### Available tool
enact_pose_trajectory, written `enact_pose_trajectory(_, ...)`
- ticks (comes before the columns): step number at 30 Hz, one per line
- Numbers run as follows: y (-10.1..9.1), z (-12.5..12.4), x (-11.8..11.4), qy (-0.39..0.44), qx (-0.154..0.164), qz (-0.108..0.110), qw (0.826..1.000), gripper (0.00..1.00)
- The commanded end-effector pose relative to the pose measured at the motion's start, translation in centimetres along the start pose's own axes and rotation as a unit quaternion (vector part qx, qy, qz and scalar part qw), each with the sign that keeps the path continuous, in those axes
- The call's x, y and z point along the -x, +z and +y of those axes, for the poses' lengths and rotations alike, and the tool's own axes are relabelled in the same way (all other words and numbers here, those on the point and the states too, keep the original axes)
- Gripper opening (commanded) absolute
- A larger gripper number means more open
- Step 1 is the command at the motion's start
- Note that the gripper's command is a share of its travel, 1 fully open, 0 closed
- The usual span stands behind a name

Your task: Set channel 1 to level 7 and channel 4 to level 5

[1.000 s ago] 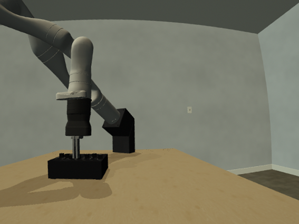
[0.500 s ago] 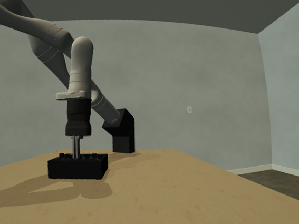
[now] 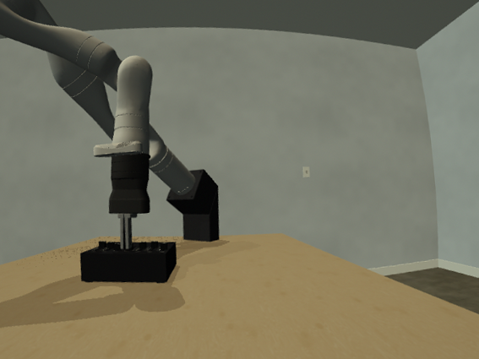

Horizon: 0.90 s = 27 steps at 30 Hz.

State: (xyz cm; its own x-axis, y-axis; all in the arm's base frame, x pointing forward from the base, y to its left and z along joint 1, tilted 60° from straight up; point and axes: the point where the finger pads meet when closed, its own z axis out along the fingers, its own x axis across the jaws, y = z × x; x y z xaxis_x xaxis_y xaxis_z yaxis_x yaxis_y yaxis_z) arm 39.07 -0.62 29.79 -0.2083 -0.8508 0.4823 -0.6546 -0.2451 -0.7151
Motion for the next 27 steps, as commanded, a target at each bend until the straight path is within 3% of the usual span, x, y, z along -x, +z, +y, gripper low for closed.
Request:
enact_pose_trajectory(1,0.0,0.1,0.0,-0.001,0.000,0.000,1.000,0.00)
enact_pose_trajectory(27,0.0,1.4,0.0,-0.001,0.000,0.000,1.000,0.00)
